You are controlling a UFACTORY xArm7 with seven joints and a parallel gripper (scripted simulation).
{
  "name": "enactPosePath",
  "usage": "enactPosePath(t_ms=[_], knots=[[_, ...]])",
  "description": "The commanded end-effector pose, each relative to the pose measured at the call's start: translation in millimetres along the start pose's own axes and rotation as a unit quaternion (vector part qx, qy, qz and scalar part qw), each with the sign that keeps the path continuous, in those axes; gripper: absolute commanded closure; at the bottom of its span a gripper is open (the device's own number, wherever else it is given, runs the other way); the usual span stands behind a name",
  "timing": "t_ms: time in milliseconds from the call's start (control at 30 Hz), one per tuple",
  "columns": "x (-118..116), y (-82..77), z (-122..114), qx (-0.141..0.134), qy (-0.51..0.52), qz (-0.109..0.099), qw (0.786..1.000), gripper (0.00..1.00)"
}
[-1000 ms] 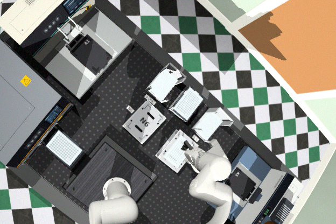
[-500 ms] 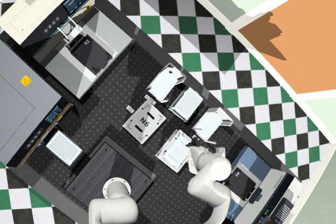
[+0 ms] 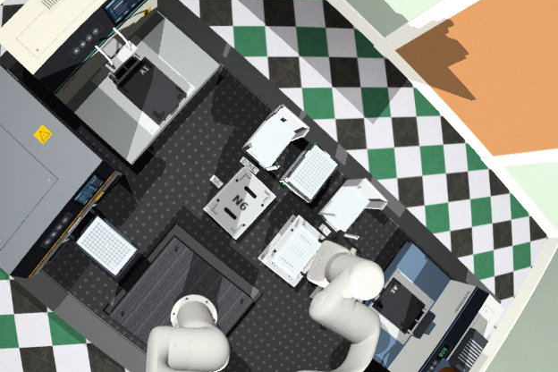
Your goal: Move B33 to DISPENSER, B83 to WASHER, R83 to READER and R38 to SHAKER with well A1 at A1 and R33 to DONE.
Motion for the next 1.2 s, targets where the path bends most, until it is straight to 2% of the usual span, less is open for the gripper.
enactPosePath(t_ms=[0,267,333,500,667,833,900,1167], knots=[[-0.9,-1.5,0.4,0.003,0.071,0.002,0.997,0.0],[-0.9,-1.5,0.4,0.003,0.229,0.002,0.973,0.0],[-0.9,-1.5,0.4,0.003,0.229,0.002,0.973,0.0],[-0.9,-1.5,0.4,0.003,0.325,0.003,0.946,0.0],[-0.9,-1.5,0.4,0.002,0.418,0.003,0.908,0.0],[-0.9,-1.5,0.4,0.002,0.507,0.003,0.862,0.0],[-0.9,-1.5,0.4,0.002,0.507,0.003,0.862,0.0],[-0.9,-1.5,0.4,0.002,0.638,0.003,0.77,0.0]])
Point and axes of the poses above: the point where the finger pads meet when closed, its own y axis out along the fingers, its own x axis across the jaws, z = x × y, the point moved 4 cm from there along -y, back along the fingers, and after that the axes turned 7 degrees about -y, right-handed, at the moved point
